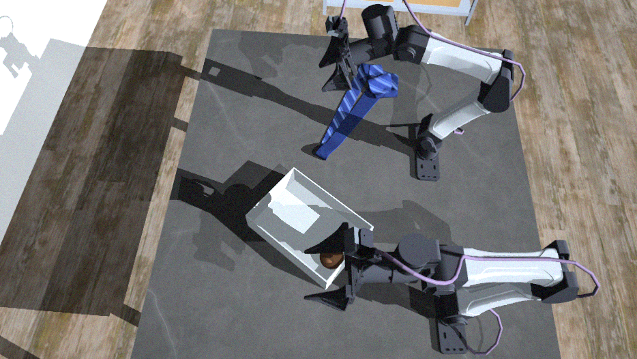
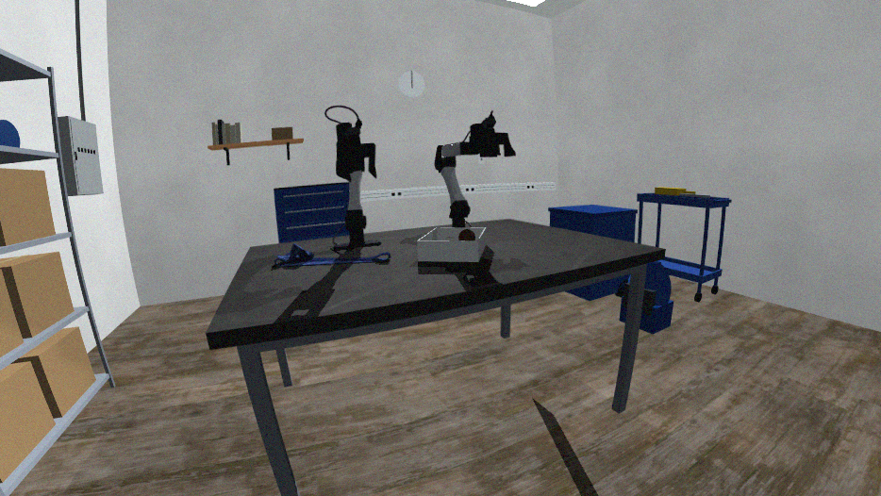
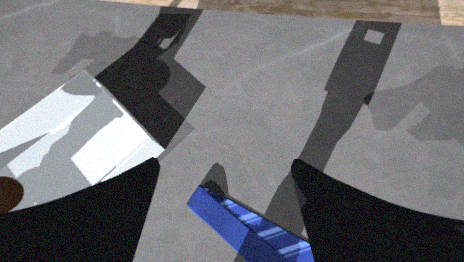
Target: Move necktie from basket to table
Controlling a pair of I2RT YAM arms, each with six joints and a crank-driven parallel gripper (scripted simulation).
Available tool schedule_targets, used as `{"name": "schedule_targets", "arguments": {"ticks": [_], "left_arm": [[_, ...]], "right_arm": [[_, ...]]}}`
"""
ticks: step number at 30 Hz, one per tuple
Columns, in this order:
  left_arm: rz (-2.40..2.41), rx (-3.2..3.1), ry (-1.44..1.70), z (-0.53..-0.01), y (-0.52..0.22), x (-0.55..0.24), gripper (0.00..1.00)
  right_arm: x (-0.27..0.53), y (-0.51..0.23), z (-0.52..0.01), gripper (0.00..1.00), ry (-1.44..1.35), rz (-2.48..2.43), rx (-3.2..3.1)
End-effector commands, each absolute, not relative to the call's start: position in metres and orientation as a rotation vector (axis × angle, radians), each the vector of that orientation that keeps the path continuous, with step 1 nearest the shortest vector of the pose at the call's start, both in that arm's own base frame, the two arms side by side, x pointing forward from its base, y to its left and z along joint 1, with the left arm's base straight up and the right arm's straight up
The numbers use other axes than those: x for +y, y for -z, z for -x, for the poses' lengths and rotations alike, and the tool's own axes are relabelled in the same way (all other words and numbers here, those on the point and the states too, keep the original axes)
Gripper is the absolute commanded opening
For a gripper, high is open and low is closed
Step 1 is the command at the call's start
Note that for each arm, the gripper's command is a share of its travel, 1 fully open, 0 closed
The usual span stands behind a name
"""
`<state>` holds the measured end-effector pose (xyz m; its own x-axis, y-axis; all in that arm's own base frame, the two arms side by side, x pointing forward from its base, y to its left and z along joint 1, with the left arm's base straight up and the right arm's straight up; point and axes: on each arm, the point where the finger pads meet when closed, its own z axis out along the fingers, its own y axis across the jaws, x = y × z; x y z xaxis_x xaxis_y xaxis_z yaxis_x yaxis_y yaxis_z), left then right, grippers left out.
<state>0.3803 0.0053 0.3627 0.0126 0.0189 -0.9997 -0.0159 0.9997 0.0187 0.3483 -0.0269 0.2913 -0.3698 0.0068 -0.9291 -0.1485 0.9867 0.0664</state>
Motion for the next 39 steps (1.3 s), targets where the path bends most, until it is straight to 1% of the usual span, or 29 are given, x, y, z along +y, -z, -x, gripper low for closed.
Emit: {"name": "schedule_targets", "arguments": {"ticks": [1,16,39], "left_arm": [[-0.002,1.558,-0.027,-0.380,-0.363,0.005,1.00],[-0.002,1.558,-0.027,-0.380,-0.363,0.005,1.00],[-0.002,1.558,-0.027,-0.380,-0.363,0.005,1.00]], "right_arm": [[-0.033,-0.309,-0.362,1.00,-0.094,0.009,1.836],[-0.002,-0.333,-0.389,1.00,-0.078,-0.050,1.662],[0.001,-0.333,-0.392,1.00,-0.074,-0.054,1.655]]}}
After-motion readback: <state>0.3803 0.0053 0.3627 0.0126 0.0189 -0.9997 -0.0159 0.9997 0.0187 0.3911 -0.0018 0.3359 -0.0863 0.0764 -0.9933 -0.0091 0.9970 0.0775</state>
